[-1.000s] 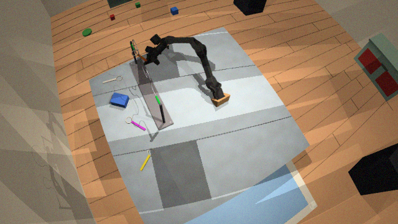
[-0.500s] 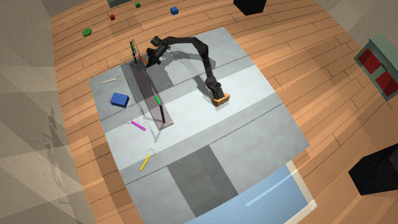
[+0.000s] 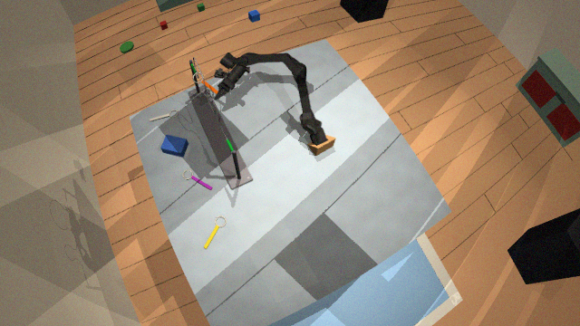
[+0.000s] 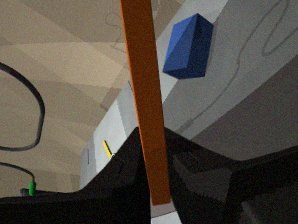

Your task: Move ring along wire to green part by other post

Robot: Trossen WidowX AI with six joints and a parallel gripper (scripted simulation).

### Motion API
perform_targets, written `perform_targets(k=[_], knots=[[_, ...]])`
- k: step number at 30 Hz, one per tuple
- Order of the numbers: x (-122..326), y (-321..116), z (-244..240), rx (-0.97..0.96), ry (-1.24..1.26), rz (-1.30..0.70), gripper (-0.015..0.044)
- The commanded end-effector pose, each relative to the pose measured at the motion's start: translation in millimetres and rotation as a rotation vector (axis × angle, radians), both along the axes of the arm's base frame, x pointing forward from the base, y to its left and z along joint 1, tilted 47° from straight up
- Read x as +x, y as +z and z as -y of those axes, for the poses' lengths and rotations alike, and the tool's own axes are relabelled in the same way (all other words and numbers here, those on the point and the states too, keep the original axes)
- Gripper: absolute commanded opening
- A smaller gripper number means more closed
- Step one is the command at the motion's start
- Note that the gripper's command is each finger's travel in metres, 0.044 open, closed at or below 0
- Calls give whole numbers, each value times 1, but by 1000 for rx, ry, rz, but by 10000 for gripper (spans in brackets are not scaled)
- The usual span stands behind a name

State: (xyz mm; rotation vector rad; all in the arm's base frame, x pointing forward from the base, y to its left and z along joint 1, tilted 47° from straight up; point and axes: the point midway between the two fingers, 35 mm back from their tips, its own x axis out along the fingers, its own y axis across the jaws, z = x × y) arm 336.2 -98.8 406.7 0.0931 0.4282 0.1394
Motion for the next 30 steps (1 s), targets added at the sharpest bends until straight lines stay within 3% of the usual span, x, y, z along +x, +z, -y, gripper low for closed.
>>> perform_targets(k=[1,30], knots=[[-2,0,-15,102,12,-14,-150],[-14,53,-100,779,66,-73,-150]])
